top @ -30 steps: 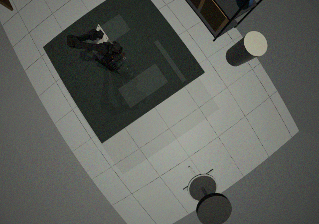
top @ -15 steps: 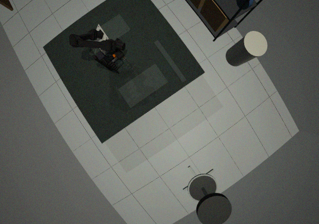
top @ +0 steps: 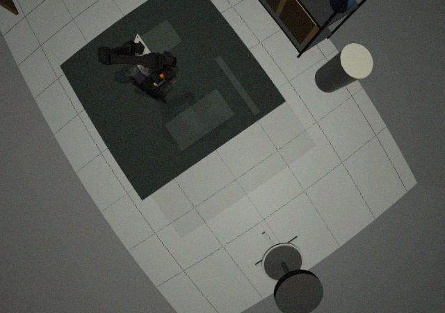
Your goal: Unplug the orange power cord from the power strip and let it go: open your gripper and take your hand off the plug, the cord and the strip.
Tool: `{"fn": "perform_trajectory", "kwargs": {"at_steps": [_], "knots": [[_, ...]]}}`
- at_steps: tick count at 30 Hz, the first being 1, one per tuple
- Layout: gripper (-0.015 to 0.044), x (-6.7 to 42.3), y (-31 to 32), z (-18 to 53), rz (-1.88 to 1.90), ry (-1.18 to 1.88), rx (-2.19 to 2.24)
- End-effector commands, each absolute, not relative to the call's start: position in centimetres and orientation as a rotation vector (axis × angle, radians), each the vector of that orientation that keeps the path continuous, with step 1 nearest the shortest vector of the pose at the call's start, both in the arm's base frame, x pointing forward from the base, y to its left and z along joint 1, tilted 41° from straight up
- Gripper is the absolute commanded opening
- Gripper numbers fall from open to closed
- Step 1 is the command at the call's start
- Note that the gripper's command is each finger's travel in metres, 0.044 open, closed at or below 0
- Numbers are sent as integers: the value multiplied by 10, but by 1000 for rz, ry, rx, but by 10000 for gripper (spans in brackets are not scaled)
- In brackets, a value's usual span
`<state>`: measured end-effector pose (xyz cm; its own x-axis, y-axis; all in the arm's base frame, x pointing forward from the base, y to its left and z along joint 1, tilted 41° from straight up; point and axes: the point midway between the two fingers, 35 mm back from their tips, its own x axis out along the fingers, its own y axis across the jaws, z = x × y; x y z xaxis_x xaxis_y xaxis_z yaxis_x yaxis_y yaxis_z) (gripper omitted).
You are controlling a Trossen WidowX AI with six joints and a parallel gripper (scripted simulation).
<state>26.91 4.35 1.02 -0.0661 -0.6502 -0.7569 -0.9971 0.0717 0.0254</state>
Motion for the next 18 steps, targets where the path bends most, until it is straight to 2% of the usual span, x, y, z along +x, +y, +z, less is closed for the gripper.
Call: {"fn": "perform_trajectory", "kwargs": {"at_steps": [1, 7, 11, 18], "knots": [[289, 269, 43, 10, 773, 1779, -1635], [440, 272, 63, 0, 775, 1776, -1633], [440, 272, 95, -19, 775, 1775, -1632], [440, 272, 97, -20, 775, 1775, -1632]]}}
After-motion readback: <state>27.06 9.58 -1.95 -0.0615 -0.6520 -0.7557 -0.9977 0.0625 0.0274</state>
